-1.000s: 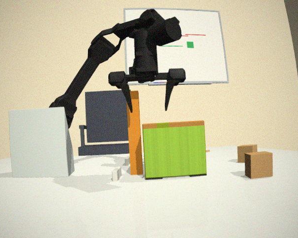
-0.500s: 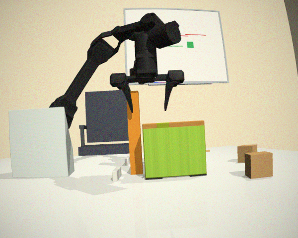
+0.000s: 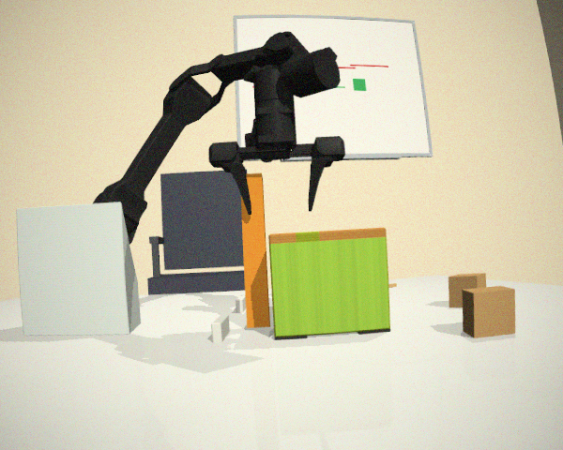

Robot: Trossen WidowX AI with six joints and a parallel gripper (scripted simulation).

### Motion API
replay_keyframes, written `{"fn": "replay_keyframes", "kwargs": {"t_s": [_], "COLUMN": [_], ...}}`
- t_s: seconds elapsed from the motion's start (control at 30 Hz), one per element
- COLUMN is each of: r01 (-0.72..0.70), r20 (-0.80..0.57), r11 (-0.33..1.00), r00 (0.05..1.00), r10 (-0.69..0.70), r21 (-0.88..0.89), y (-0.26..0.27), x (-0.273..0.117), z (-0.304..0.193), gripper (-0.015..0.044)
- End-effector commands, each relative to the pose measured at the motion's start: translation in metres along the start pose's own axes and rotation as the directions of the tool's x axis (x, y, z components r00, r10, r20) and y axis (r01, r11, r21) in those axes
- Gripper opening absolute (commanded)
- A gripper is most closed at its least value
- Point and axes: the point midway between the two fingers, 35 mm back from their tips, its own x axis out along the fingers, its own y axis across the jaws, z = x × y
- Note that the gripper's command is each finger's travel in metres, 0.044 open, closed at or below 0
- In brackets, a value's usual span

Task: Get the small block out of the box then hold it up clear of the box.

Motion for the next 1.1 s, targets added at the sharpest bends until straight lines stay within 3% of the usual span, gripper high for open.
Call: {"fn": "replay_keyframes", "kwargs": {"t_s": [0.0,0.87,1.07], "r01": [0.006,-0.002,-0.025], "r20": [0.003,0.000,-0.131], "r11": [1.000,1.000,0.999], "r00": [1.000,1.000,0.991], "r10": [-0.006,0.002,0.029], "r21": [0.001,0.001,0.027], "y": [0.001,0.004,0.003], "x": [-0.001,0.002,0.002], "z": [0.008,0.027,0.073], "gripper": [0.0400,0.0400,0.0400]}}
